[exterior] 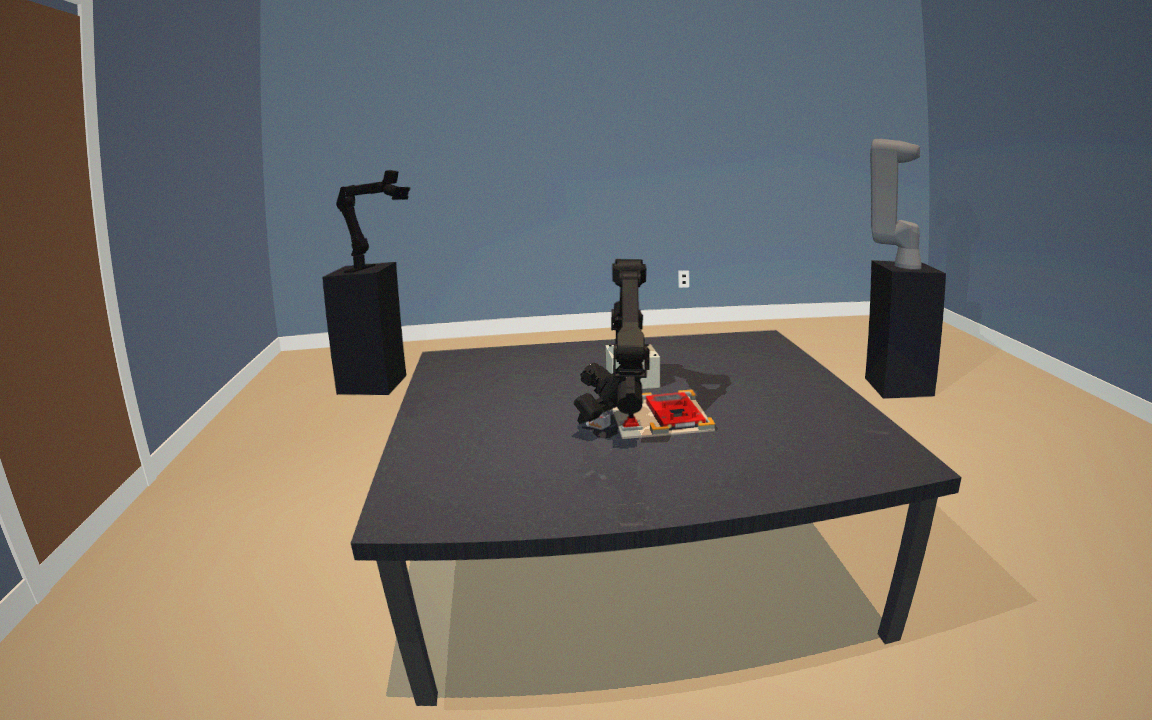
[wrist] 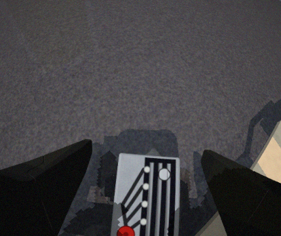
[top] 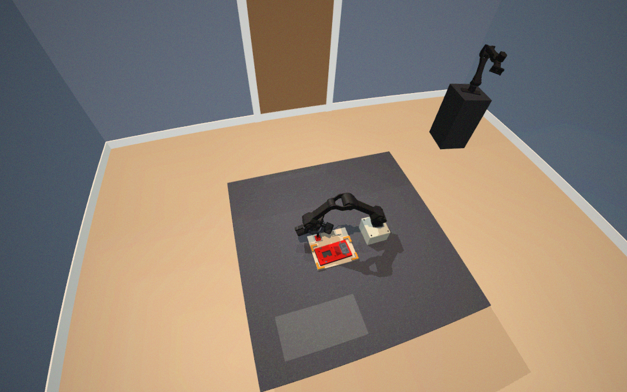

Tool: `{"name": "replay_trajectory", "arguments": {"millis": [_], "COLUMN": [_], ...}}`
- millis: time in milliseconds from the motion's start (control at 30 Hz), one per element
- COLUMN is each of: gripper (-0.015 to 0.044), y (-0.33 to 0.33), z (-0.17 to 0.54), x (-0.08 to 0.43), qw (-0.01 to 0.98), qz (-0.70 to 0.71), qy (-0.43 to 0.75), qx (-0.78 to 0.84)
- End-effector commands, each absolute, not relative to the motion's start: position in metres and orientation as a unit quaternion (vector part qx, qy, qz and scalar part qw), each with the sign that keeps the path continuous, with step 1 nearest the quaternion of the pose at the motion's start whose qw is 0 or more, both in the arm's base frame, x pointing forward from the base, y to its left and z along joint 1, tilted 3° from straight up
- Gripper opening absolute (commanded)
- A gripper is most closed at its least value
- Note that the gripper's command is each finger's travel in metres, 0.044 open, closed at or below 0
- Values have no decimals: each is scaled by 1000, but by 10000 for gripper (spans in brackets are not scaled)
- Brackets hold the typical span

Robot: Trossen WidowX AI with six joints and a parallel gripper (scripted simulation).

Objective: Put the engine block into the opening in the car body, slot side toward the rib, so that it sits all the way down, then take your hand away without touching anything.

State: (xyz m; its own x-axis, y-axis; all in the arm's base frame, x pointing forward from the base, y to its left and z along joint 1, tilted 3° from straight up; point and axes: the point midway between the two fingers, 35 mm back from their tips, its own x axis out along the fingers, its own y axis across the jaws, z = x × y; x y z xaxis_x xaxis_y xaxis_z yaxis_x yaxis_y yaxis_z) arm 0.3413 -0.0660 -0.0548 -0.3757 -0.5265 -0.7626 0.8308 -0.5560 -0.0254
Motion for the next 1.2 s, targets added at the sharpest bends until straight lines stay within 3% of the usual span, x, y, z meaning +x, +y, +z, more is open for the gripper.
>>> {"name": "replay_trajectory", "arguments": {"millis": [0, 1167], "gripper": [440, 440], "y": [-66, -43], "z": [-55, -24], "x": [341, 358], "qw": [422, 424], "qz": [-803, -800], "qy": [208, 208], "qx": [366, 370]}}
